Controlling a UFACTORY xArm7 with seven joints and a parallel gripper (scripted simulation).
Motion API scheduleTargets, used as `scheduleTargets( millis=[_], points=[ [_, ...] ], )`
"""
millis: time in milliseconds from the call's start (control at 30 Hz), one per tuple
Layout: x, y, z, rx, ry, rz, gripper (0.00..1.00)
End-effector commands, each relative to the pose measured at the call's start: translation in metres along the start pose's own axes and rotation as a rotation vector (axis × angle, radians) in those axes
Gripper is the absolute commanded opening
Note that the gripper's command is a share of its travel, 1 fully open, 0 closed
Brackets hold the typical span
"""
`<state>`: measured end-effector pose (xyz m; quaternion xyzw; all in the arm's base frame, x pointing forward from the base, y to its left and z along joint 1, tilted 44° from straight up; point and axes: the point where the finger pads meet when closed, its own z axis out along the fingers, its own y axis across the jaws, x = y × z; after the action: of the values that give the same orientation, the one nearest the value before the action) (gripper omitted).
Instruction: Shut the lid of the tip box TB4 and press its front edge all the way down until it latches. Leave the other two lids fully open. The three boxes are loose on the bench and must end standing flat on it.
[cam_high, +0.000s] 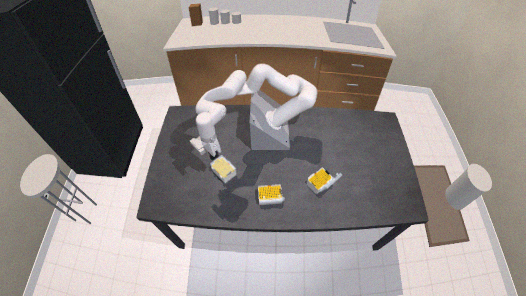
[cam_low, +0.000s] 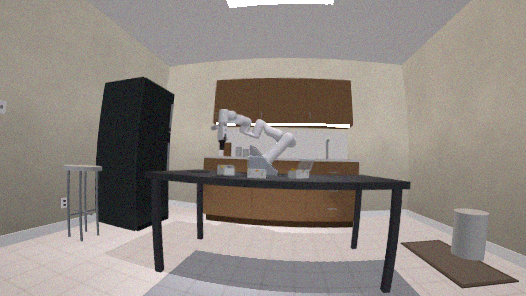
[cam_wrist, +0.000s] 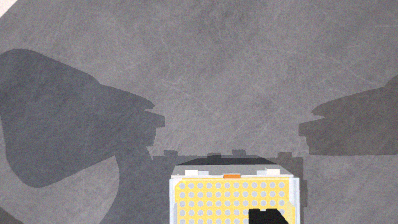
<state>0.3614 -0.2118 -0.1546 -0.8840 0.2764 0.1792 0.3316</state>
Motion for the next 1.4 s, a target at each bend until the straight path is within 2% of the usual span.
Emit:
scheduleTargets(
  millis=[0,200,1367],
  points=[
    [0.001,0.000,-0.002,0.000,0.004,0.000,0.00],
    [0.001,0.000,-0.002,0.000,0.004,0.000,0.00],
    [-0.056,0.000,0.057,0.000,0.004,0.000,0.00]
  ],
)
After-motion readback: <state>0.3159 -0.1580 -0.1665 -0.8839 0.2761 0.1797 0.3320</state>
